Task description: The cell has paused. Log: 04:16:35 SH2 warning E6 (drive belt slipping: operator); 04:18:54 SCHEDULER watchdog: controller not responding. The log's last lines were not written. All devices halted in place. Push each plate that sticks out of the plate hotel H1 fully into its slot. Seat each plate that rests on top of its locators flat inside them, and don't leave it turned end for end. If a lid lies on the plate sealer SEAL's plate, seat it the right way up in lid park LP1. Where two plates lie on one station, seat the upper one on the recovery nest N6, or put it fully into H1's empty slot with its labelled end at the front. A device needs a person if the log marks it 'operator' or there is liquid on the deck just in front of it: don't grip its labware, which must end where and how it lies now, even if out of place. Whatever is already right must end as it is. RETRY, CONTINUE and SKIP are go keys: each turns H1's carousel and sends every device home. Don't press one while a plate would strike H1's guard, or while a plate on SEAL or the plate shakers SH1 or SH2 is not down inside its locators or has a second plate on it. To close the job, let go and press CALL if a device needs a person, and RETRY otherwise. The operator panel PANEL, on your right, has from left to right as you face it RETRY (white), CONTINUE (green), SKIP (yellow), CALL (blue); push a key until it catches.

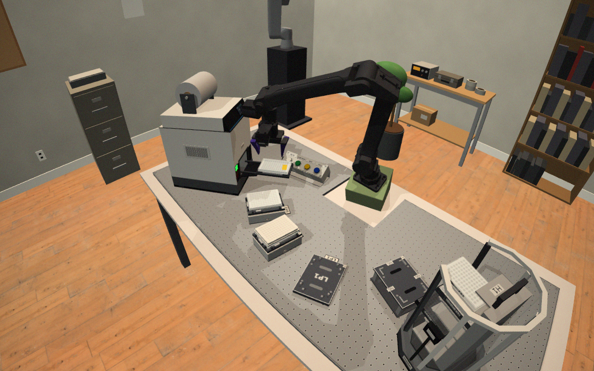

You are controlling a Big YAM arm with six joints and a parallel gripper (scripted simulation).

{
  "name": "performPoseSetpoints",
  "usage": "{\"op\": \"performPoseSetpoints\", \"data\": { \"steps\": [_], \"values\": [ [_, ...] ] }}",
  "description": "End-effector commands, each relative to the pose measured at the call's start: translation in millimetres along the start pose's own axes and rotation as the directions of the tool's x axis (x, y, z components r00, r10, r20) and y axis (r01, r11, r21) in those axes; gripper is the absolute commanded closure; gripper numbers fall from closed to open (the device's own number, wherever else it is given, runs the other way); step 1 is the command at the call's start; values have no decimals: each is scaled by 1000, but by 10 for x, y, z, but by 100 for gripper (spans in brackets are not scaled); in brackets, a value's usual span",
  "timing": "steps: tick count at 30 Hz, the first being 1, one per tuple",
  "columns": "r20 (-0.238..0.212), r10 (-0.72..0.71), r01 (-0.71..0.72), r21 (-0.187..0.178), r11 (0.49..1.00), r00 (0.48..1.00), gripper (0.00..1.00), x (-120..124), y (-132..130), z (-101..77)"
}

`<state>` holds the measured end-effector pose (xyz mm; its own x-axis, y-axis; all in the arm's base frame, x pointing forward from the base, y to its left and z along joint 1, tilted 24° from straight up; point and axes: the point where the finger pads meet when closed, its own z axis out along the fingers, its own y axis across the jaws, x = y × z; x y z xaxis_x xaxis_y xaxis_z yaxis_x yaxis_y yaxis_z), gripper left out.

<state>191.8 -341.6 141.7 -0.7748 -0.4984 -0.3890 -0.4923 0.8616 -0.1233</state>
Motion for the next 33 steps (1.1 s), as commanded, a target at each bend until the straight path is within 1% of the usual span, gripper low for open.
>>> {"op": "performPoseSetpoints", "data": {
  "steps": [1,2,3,4,6,9,11,12,14,15,16,19,21,25,26,28,29,30,31,33],
  "values": [
    [-5,-5,6,23,1000,1000,0,-22,-88,-31],
    [-5,-5,6,23,1000,1000,0,-22,-88,-31],
    [0,1,-1,-2,1000,1000,0,-41,-5,73],
    [0,5,-5,-3,1000,1000,0,-55,26,-5],
    [-14,-14,15,56,998,1000,0,-17,-164,-306],
    [-14,-16,17,57,998,1000,0,-18,-160,-388],
    [-14,-16,17,57,998,1000,0,-18,-160,-388],
    [-7,-3,3,28,1000,1000,0,32,-158,-305],
    [-9,-6,6,35,999,1000,0,20,-157,-386],
    [-13,-13,13,50,999,1000,0,-7,-155,-470],
    [-15,-16,17,57,998,1000,0,-20,-153,-526],
    [-14,-15,16,54,998,1000,0,-16,-150,-597],
    [-11,-9,10,42,999,1000,0,6,-150,-603],
    [-16,-16,17,57,998,1000,0,-24,-140,-770],
    [-14,-13,14,50,999,1000,0,-10,-143,-743],
    [-14,-13,14,50,999,1000,0,-10,-143,-743],
    [-5,22,-22,26,999,1000,0,-124,-153,-645],
    [-5,52,-51,34,998,999,0,-180,-115,-675],
    [-4,88,-88,28,996,996,0,-211,-66,-649],
    [-2,155,-155,25,988,988,0,-275,-52,-638]
  ]
}}
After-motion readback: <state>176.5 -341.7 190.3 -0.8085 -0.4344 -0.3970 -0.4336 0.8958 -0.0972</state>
